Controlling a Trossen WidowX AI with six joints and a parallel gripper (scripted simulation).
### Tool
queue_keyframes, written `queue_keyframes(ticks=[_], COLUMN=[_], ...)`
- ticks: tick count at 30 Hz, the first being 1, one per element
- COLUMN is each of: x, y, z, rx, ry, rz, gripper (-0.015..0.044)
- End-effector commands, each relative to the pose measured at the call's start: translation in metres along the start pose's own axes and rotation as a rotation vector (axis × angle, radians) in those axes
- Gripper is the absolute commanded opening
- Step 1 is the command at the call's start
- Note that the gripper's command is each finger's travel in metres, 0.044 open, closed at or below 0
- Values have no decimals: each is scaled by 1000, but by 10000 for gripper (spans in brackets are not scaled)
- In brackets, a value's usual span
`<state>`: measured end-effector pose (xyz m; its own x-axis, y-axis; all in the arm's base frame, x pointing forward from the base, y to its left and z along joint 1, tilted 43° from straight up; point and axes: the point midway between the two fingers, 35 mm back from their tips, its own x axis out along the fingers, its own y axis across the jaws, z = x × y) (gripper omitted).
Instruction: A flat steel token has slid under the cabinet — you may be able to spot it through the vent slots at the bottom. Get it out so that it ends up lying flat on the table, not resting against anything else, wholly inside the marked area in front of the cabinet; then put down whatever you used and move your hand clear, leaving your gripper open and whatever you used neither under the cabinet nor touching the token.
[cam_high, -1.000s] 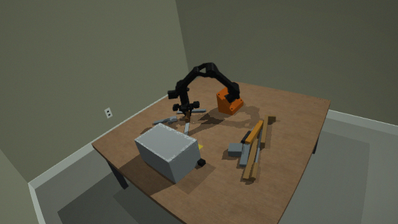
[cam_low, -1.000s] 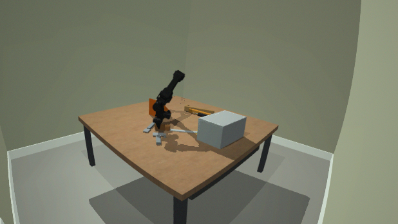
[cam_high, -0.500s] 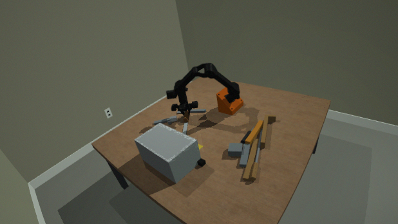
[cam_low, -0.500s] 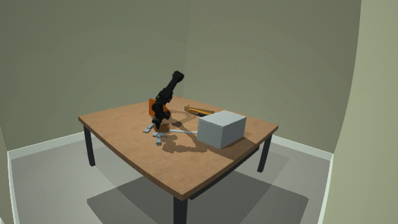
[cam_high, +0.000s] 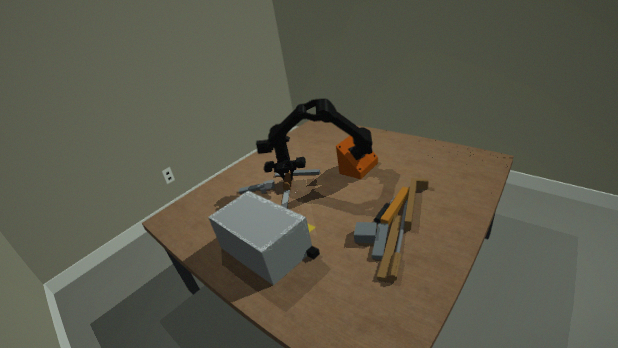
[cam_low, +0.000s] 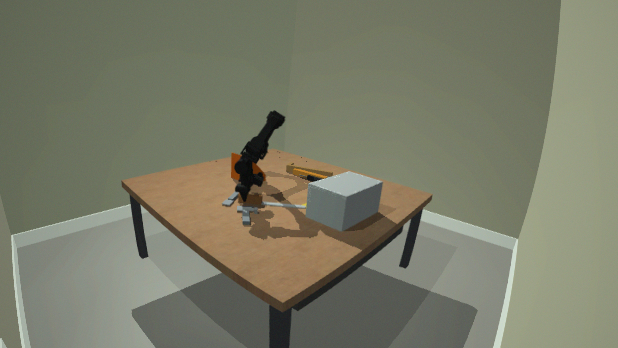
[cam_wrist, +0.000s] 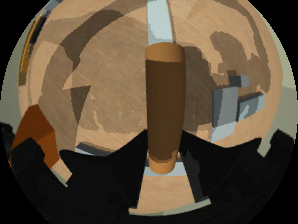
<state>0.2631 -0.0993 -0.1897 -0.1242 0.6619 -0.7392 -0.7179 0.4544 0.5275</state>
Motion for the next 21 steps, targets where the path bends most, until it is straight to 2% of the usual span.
queue_keyframes(ticks=[1,21], x=[-3,-3], y=[-3,-4], z=[5,36], rx=[0,-1], ry=[-4,-5], rz=[-9,-8], gripper=[0,0])
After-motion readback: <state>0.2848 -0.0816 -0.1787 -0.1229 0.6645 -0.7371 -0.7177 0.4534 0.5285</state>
